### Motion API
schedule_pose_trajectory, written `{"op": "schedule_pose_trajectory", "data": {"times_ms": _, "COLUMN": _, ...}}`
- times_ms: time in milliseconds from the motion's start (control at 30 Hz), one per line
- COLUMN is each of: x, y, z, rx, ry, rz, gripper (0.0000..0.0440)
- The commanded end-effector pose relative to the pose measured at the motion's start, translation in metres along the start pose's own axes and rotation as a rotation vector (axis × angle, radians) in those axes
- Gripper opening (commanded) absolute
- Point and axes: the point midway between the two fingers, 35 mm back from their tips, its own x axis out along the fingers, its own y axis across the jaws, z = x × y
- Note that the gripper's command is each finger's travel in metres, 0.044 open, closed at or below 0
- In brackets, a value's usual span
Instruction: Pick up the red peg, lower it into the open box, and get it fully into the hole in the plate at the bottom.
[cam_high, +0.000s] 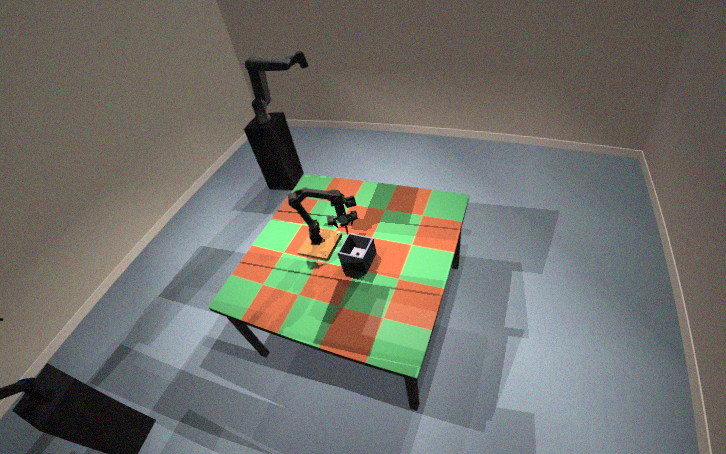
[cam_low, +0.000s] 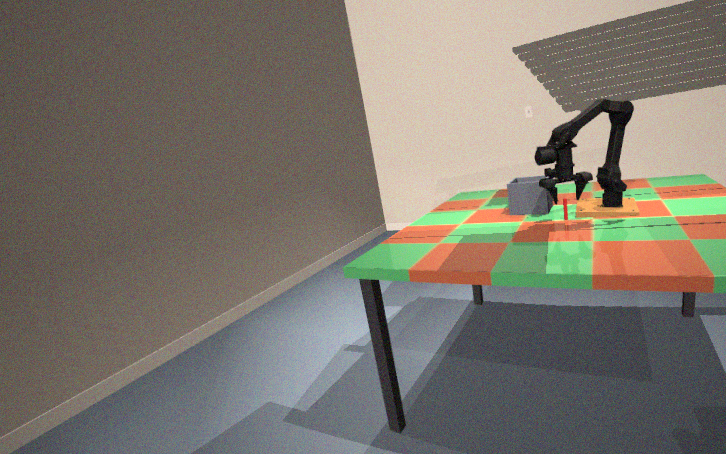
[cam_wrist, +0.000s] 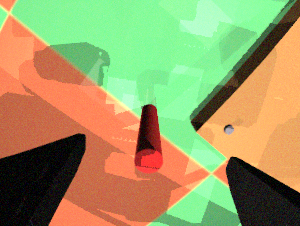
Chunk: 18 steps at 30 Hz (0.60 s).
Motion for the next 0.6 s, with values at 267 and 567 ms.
{"op": "schedule_pose_trajectory", "data": {"times_ms": 267, "x": 0.028, "y": 0.000, "z": 0.002, "rx": 0.078, "ry": 0.032, "rz": -0.007, "gripper": 0.0381}}
{"op": "schedule_pose_trajectory", "data": {"times_ms": 567, "x": 0.035, "y": 0.008, "z": 0.006, "rx": 0.091, "ry": 0.043, "rz": 0.006, "gripper": 0.0165}}
